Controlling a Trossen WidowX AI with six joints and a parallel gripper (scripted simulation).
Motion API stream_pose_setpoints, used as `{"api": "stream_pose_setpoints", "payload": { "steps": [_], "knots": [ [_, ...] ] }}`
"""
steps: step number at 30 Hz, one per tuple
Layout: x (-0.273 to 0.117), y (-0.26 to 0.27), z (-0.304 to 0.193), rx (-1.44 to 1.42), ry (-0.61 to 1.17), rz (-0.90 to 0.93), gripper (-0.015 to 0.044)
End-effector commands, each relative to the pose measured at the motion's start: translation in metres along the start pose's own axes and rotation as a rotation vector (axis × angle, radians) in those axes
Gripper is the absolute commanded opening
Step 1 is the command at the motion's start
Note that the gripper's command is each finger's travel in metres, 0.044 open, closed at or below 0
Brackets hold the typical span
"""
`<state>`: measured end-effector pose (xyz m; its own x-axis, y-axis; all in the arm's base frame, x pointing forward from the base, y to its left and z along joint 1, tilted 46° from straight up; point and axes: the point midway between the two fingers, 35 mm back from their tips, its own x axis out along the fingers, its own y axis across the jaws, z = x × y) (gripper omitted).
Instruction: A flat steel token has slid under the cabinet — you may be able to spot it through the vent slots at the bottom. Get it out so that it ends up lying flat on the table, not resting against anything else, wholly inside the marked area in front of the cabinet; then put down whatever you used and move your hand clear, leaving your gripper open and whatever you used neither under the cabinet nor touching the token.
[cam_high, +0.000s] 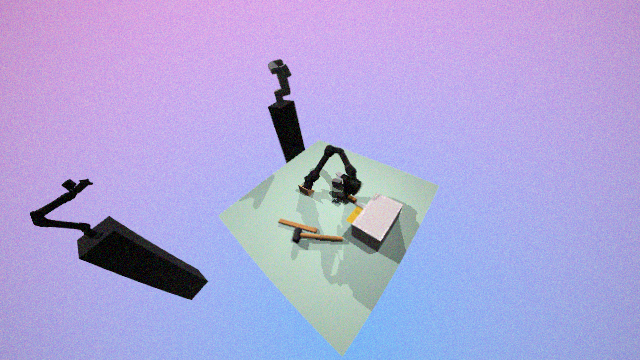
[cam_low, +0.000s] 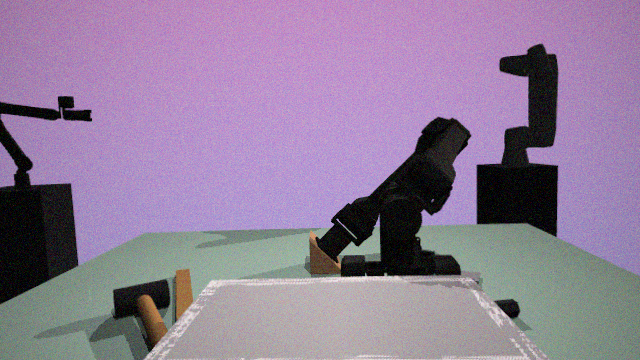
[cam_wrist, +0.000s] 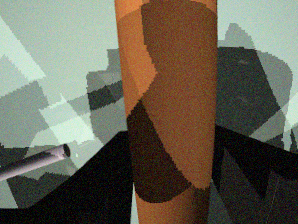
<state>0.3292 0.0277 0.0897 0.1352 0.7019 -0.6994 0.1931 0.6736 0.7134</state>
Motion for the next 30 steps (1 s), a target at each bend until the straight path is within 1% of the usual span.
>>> {"api": "stream_pose_setpoints", "payload": {
  "steps": [1,30],
  "knots": [
    [0.0,0.001,-0.007,-0.001,0.007,0.0,0.0],
    [0.001,-0.001,-0.04,0.0,0.009,0.0,0.0]
  ]
}}
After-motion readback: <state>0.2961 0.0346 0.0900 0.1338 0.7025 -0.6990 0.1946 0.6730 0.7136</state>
